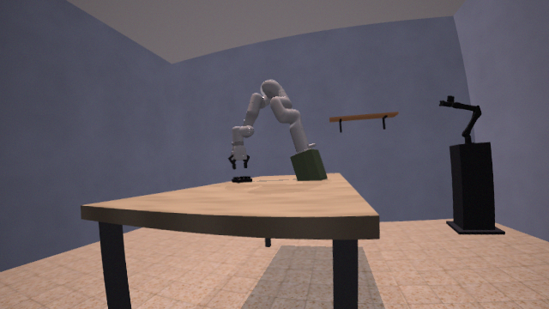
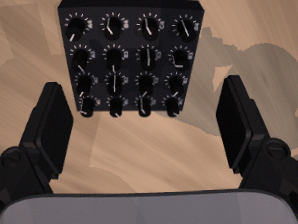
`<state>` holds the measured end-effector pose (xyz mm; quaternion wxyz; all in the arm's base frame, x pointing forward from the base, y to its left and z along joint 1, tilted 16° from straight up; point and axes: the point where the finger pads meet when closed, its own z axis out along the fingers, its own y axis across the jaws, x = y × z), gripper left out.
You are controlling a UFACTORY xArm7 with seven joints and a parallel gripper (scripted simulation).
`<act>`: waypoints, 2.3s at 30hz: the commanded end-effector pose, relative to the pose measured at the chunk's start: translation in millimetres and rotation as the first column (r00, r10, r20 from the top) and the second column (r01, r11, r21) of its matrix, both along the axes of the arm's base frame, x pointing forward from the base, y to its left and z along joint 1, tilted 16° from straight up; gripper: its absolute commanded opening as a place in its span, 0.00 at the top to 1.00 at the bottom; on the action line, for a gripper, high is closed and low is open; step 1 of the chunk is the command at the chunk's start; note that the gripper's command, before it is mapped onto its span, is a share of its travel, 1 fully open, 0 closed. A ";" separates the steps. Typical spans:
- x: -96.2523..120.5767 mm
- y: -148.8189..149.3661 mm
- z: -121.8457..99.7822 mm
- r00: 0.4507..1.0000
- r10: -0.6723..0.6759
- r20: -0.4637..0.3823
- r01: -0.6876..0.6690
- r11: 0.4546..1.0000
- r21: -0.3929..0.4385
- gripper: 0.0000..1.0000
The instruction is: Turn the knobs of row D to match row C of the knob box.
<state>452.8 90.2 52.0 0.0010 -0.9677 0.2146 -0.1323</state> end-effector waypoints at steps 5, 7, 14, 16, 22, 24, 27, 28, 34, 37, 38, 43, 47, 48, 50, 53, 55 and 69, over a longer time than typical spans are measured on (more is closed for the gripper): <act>-2.2 8.2 -6.8 1.000 -0.011 0.010 0.010 1.000 0.019 0.00; -2.2 8.2 -6.8 1.000 -0.011 0.010 0.010 1.000 0.019 0.00; -2.2 8.2 -6.8 1.000 -0.011 0.010 0.010 1.000 0.019 0.00; -3.5 11.2 -9.7 1.000 -0.015 0.013 0.015 1.000 0.027 0.00; -3.5 11.3 -9.8 1.000 -0.015 0.013 0.015 1.000 0.027 0.00; -3.5 11.3 -9.8 1.000 -0.015 0.013 0.015 1.000 0.027 0.00; -5.7 15.9 -14.2 1.000 -0.021 0.016 0.021 0.999 0.039 0.00; -5.7 16.0 -14.2 1.000 -0.021 0.016 0.021 0.999 0.039 0.00; -5.7 16.0 -14.2 1.000 -0.021 0.016 0.021 0.999 0.039 0.00; -6.5 17.5 -15.7 1.000 -0.024 0.017 0.023 0.999 0.043 0.00; -7.1 18.8 -16.8 1.000 -0.025 0.017 0.024 0.999 0.046 0.00; -7.2 18.8 -16.9 1.000 -0.025 0.017 0.025 0.999 0.046 0.00; -7.8 20.1 -18.1 0.999 -0.027 0.018 0.026 0.998 0.050 0.00; -7.9 20.1 -18.1 0.999 -0.027 0.018 0.026 0.998 0.050 0.00; -7.9 20.1 -18.1 0.999 -0.027 0.018 0.026 0.998 0.050 0.00; -7.9 20.1 -18.1 0.999 -0.027 0.018 0.026 0.998 0.050 0.00; -8.0 20.5 -18.5 0.999 -0.028 0.018 0.027 0.998 0.051 0.00; -8.1 20.5 -18.5 0.999 -0.028 0.018 0.027 0.998 0.051 0.00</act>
